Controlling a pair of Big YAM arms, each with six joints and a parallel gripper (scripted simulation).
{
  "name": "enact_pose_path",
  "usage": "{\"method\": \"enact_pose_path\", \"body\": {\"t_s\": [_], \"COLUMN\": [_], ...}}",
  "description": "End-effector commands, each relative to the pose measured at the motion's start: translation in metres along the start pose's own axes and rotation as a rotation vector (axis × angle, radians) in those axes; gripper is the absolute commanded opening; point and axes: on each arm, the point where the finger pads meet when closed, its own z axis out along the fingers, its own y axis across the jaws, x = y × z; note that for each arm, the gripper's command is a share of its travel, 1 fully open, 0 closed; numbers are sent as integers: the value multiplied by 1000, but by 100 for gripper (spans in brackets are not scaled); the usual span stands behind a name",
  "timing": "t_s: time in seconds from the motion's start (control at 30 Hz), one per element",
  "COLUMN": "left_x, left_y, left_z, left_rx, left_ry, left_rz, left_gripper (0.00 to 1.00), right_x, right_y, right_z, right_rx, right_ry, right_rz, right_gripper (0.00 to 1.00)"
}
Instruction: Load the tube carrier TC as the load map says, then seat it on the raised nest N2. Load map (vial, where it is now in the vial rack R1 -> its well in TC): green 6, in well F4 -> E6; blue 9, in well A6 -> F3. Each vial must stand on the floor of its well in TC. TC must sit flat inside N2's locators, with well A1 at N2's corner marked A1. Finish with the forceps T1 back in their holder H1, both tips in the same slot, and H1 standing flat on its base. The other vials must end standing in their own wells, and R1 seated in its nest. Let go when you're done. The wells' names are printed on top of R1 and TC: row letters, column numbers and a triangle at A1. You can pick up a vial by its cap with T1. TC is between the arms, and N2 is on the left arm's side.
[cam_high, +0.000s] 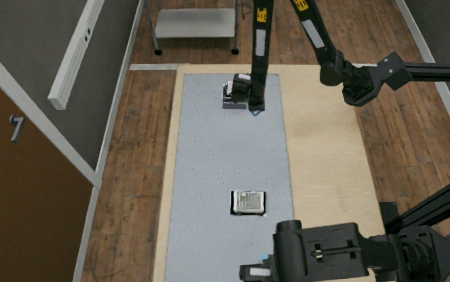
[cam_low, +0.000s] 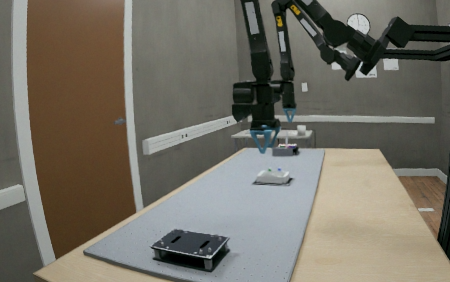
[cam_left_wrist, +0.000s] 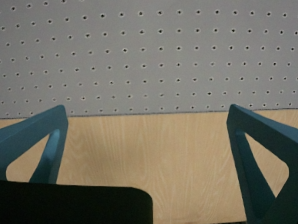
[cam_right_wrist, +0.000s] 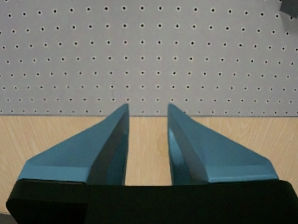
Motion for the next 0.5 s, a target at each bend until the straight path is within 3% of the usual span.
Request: {"method": "enact_pose_path", "body": {"t_s": [0.0,0.47], "left_x": [-4,-12], "left_y": [-14,-59], "left_z": [8,26], "left_rx": [9,11], "left_ry": [-4,-4], "left_rz": [-21,-21], "left_gripper": [100,100], "right_x": [-2,-2], "right_y": [-1,-1], "right_z": [-1,-1], "right_rx": [2,2], "right_ry": [-7,-7], "right_rz": [7,7], "right_gripper": [24,24]}}
